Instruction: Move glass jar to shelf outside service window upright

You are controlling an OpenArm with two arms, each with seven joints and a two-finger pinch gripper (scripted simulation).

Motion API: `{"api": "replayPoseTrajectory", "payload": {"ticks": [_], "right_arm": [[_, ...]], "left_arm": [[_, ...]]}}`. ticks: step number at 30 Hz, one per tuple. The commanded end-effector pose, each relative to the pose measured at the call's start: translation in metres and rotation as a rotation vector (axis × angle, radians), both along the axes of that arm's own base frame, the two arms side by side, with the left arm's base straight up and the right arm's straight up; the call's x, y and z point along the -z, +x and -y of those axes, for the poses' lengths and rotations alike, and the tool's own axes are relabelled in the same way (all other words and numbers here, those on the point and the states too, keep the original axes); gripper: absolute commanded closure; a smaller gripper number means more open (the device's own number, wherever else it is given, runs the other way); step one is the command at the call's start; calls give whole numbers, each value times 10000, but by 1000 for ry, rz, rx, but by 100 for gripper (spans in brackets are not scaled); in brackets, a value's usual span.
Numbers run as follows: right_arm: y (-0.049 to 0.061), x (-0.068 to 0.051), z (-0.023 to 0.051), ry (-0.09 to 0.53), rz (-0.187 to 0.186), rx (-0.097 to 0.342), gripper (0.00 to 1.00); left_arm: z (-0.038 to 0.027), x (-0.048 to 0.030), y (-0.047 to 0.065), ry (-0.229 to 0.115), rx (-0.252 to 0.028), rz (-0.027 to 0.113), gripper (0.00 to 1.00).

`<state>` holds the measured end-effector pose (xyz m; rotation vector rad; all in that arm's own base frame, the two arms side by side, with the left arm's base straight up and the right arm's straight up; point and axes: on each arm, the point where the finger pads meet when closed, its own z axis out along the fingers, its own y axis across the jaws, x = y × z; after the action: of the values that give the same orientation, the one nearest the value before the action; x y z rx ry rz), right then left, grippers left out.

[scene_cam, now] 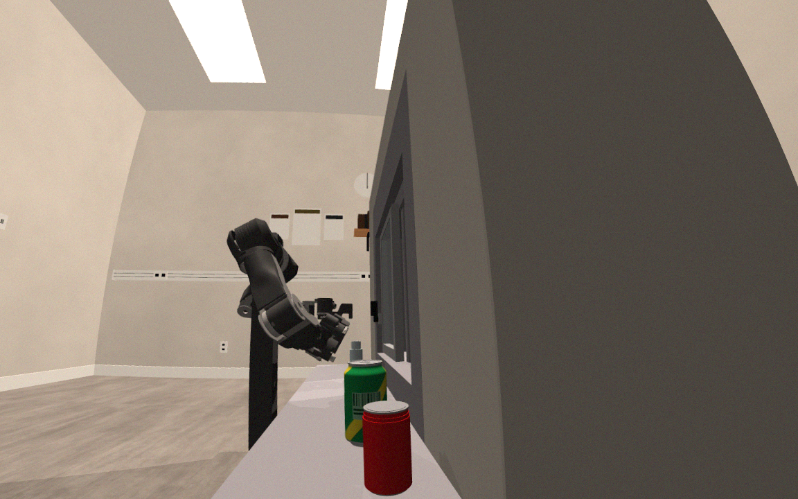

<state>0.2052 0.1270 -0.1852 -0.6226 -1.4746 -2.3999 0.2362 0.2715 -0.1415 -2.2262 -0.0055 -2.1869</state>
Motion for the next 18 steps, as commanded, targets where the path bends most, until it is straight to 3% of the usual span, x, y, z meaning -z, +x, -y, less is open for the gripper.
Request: {"api": "replayPoseTrajectory", "payload": {"ticks": [1, 4, 7, 11, 16, 18], "right_arm": [[-10, -35, 3, 15, 5, -9, 100], [13, -48, 14, 30, -16, -3, 100], [81, -81, 51, 72, -80, 14, 100], [232, -134, 138, 165, -217, 52, 100], [478, -156, 296, 314, -440, 113, 100], [478, -156, 296, 314, -440, 113, 100]], "left_arm": [[1, -10, 1, 1, 1, 3, 70], [1, -10, 1, 1, 1, 3, 70], [1, -10, 1, 1, 1, 3, 70], [1, -10, 1, 1, 1, 3, 70], [1, -10, 1, 1, 1, 3, 70], [1, -10, 1, 1, 1, 3, 70]]}}
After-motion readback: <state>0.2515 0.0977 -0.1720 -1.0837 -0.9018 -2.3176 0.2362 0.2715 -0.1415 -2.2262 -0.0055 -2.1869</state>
